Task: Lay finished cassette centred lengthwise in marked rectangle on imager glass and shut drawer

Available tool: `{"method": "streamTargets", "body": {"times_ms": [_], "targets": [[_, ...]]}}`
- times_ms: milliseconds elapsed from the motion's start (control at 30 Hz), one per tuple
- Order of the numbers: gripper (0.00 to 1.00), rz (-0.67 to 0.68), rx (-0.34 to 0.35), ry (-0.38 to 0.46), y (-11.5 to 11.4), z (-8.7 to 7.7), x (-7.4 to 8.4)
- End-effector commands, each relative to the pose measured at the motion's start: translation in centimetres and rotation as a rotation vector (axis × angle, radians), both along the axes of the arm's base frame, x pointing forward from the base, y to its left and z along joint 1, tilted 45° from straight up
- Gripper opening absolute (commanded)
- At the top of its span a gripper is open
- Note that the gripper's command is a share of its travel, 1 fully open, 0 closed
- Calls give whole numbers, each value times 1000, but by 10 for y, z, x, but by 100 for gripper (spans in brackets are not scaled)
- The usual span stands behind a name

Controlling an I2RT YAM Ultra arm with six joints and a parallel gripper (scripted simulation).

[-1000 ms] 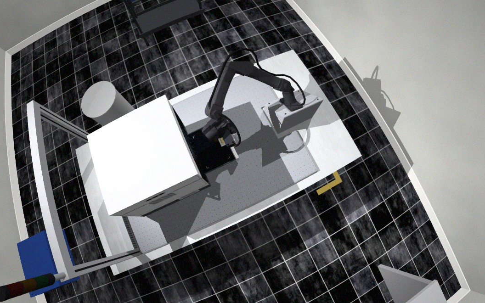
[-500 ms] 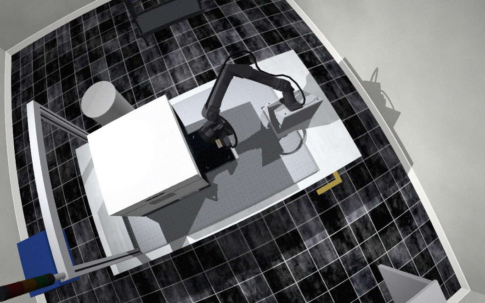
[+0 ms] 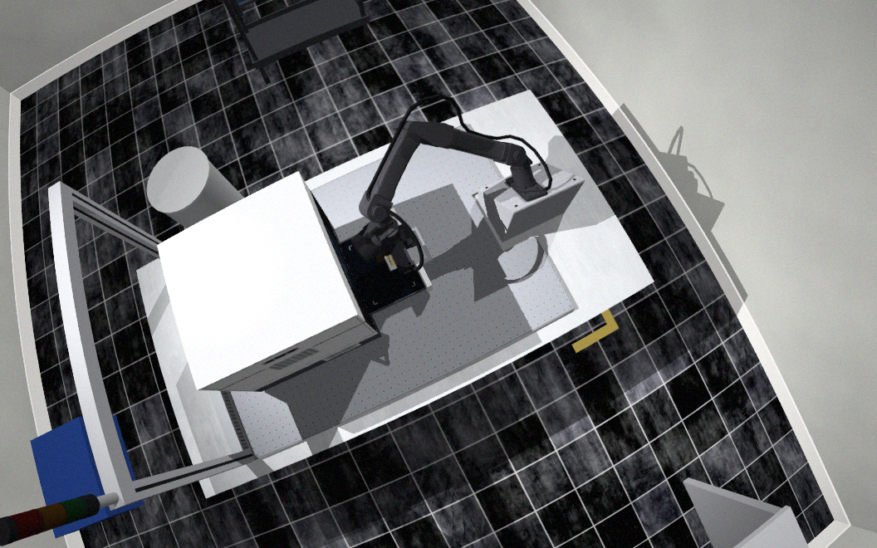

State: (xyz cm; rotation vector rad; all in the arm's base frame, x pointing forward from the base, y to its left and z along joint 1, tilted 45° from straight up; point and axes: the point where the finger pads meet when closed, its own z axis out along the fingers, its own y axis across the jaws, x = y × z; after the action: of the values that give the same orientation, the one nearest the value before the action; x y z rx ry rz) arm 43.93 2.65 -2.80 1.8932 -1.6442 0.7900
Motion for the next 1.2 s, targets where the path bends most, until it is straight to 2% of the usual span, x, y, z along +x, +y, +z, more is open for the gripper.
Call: {"method": "streamTargets", "body": {"times_ms": [0, 900, 933, 1167], "targets": [[0, 22, 4, 3, 10, 5, 7], [0, 24, 6, 1, 15, 3, 37], [0, 24, 12, -15, 16, 10, 39], [0, 24, 15, -23, 16, 14, 40]]}}
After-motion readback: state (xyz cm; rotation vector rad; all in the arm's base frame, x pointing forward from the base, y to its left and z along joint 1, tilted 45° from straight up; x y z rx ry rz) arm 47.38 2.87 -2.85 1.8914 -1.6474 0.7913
